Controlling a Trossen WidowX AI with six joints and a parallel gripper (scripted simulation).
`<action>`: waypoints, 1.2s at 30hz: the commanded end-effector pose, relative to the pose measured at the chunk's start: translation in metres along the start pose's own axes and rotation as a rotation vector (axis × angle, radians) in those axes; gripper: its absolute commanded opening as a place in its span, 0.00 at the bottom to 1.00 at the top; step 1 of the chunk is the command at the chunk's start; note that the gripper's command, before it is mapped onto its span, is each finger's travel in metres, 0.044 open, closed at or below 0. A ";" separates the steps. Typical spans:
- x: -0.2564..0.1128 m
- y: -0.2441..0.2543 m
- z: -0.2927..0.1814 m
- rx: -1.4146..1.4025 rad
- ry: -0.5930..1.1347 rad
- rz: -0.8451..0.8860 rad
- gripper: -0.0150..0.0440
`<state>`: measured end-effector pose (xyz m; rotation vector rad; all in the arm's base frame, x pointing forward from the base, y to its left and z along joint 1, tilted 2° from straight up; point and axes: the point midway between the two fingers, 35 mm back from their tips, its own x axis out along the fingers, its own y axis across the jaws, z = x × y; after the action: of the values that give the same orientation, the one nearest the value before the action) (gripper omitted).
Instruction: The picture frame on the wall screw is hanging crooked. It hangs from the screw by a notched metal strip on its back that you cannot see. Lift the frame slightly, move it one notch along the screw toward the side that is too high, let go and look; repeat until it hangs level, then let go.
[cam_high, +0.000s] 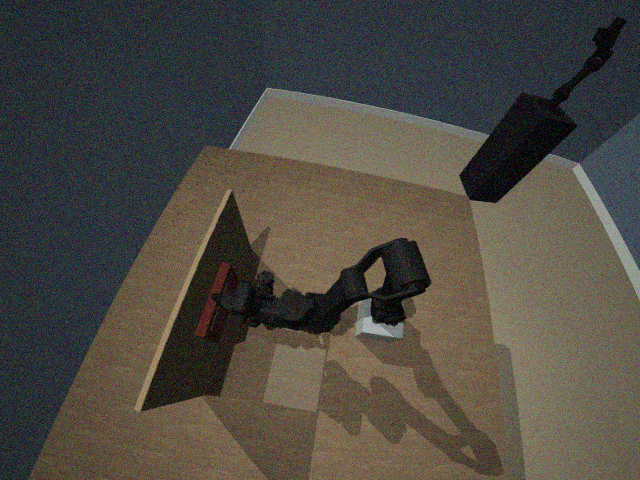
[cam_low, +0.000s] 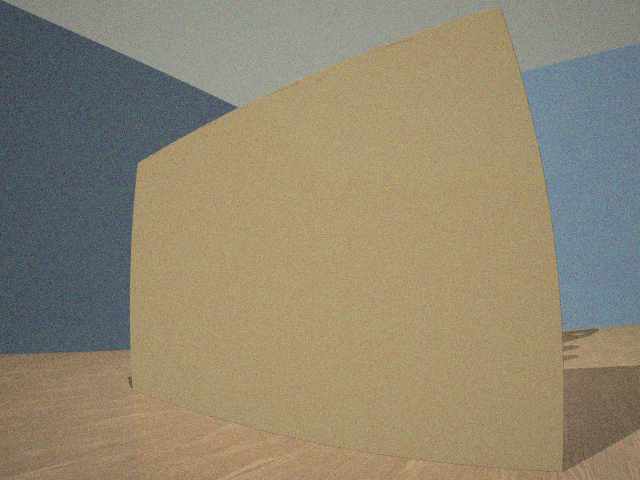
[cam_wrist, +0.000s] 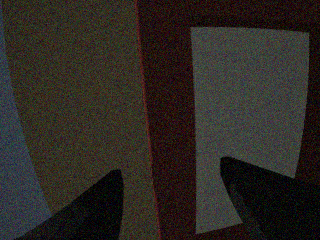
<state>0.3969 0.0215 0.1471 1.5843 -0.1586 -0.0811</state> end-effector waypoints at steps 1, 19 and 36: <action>-0.027 -0.001 -0.003 -0.041 0.000 0.001 0.69; -0.118 0.017 -0.014 -0.133 0.010 -0.015 0.69; -0.185 0.037 -0.005 -0.135 0.007 -0.023 0.69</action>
<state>0.2198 0.0567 0.1770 1.4619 -0.1262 -0.0938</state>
